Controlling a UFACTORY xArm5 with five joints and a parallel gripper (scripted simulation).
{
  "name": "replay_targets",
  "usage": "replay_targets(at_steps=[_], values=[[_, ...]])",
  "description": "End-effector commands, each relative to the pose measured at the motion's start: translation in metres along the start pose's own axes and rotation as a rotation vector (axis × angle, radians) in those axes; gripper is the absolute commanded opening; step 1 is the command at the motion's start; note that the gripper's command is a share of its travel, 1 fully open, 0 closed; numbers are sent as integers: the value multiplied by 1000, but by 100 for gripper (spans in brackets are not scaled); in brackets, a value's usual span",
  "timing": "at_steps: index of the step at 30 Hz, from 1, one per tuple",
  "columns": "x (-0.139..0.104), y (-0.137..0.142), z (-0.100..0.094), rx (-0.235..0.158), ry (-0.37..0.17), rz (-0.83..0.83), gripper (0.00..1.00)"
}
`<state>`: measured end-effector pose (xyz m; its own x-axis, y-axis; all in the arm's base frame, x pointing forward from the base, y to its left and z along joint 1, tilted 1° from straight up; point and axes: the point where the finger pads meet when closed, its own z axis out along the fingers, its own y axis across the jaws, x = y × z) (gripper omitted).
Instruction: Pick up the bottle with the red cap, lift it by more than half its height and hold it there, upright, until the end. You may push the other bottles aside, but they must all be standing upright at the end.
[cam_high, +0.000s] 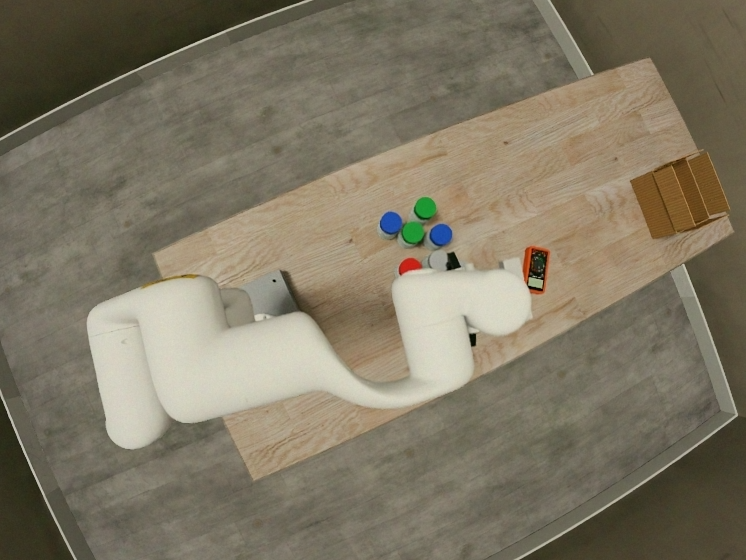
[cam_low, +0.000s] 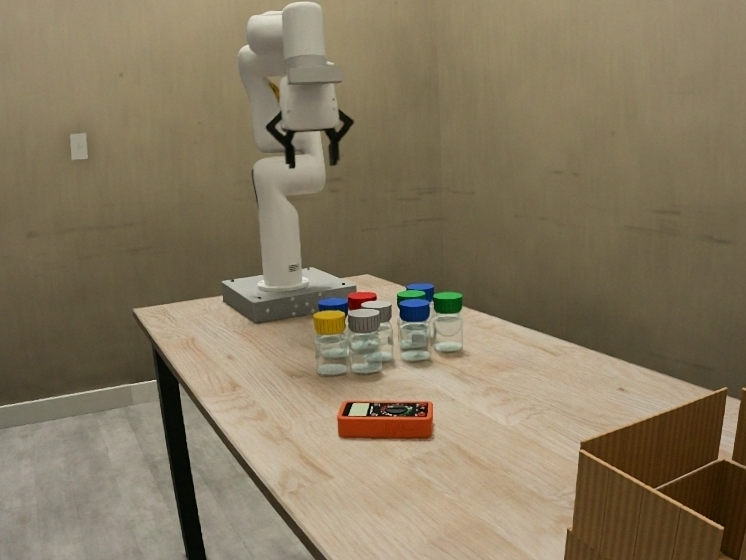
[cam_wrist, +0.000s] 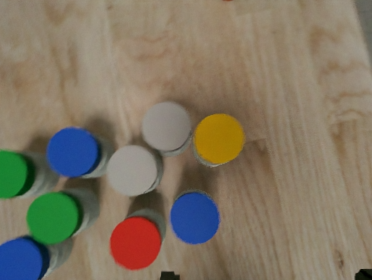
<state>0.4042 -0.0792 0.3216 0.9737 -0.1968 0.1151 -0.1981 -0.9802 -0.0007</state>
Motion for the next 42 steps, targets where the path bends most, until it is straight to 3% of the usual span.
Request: replay_targets(at_steps=[1, 16, 42], values=[[-1, -16, -3, 2, -21, -60, 79], [-13, -62, -9, 12, -91, -239, 79], [-13, -63, -9, 14, -91, -241, 79]])
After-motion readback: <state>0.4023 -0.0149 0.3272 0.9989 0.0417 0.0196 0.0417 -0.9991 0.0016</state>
